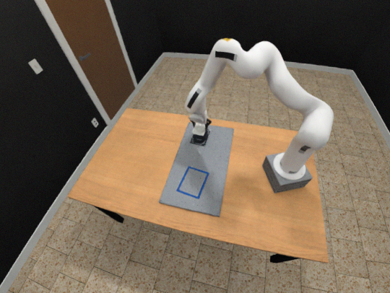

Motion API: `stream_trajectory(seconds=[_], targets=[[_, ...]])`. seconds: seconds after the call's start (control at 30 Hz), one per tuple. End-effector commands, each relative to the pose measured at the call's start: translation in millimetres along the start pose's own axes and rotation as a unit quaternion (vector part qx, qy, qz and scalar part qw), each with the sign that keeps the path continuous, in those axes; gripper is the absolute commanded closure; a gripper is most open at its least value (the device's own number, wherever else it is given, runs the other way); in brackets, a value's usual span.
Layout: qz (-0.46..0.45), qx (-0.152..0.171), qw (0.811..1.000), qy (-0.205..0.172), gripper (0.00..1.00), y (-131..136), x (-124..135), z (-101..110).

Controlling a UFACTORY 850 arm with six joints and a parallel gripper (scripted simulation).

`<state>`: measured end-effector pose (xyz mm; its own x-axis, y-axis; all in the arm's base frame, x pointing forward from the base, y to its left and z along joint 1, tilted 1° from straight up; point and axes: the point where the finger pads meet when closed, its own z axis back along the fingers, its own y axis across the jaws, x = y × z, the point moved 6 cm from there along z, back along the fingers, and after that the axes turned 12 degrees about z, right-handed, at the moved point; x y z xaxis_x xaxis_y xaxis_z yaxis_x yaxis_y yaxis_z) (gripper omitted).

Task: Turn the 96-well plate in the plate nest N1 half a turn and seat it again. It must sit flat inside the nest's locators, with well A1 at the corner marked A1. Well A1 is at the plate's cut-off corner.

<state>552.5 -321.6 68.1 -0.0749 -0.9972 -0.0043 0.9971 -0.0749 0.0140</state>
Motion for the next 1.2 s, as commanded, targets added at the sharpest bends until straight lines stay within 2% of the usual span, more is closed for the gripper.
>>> stream_trajectory(seconds=[0.0,0.5,1.17], targets=[[0.0,0.001,1.0,0.0,1.0,1,0,1],[0.0,0.001,1.0,0.0,1.0,1,0,-2],[0.0,0.001,1.0,0.0,1.0,1,0,-32]])
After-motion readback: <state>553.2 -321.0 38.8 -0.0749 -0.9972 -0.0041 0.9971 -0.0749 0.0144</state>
